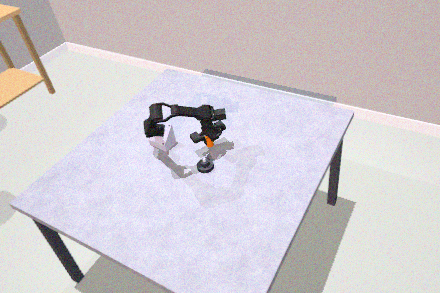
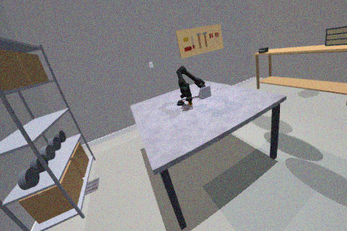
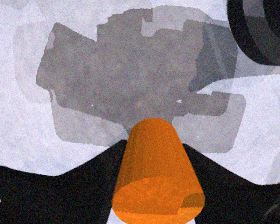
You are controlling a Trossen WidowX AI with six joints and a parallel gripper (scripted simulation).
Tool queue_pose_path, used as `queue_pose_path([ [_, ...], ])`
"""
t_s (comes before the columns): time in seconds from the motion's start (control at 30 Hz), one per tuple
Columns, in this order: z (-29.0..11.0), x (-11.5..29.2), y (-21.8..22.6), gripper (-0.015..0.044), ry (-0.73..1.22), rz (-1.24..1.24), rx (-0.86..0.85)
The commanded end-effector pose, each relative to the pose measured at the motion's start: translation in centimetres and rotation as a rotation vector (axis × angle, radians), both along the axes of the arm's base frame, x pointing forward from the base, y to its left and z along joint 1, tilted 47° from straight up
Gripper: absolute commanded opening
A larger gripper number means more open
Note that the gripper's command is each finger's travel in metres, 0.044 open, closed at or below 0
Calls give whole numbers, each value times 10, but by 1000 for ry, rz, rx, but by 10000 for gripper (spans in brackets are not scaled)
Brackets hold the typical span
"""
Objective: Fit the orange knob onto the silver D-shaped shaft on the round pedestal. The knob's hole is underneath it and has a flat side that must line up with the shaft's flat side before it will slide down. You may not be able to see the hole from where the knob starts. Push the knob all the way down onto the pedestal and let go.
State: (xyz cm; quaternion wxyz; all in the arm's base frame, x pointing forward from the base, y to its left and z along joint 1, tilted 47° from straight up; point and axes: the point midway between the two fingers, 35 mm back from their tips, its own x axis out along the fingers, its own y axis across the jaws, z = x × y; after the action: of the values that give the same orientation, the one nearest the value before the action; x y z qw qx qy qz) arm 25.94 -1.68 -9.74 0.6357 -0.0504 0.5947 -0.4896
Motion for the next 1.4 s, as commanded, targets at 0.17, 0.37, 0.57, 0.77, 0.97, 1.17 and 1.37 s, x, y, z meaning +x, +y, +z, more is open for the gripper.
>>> queue_pose_path([
  [0.17,29,21,40,0,-3,28,11],
  [0.37,52,27,67,0,8,39,8],
  [0.57,76,29,92,0,18,47,0],
  [0.77,79,29,94,0,19,49,0],
  [0.97,82,29,96,0,-12,69,54],
  [1.17,90,30,101,0,-64,99,143],
  [1.37,99,30,107,0,-118,128,234],
])
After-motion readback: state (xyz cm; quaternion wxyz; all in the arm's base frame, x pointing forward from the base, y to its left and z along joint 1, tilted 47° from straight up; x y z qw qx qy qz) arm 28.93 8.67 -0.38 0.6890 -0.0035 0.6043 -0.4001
